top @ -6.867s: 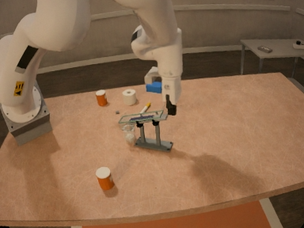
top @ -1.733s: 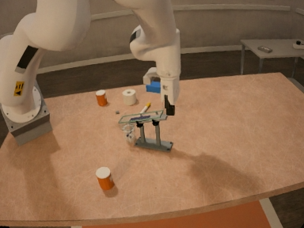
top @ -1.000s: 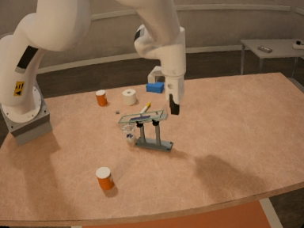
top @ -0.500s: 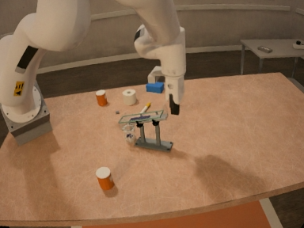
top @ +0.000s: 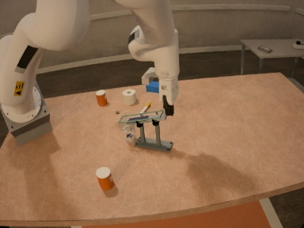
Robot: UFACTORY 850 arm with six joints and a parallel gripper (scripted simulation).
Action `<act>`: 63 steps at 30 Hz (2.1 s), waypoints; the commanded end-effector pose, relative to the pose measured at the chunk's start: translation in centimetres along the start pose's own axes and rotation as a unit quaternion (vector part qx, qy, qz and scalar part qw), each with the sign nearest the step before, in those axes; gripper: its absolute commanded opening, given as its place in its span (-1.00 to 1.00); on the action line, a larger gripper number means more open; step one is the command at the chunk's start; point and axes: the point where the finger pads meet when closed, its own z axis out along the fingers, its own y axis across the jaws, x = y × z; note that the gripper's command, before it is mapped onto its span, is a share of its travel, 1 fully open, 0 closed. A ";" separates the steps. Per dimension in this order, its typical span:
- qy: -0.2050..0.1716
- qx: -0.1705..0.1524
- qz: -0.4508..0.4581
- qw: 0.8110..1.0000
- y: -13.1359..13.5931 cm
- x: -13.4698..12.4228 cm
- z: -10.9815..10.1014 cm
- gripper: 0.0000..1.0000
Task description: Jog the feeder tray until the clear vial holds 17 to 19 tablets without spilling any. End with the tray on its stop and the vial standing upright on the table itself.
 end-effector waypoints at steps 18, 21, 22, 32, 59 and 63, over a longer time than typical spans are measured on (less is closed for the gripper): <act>0.002 0.000 -0.001 1.000 0.0 -2.3 -0.7 -1.00; 0.002 0.000 -0.001 1.000 0.0 -2.3 -0.7 -1.00; 0.002 0.000 -0.001 1.000 0.0 -2.3 -0.7 -1.00; 0.002 0.000 -0.001 1.000 0.0 -0.8 -0.3 -1.00; 0.002 0.000 -0.001 1.000 0.0 -2.3 -0.7 -1.00; 0.002 0.000 -0.001 1.000 0.0 -2.3 -0.7 -1.00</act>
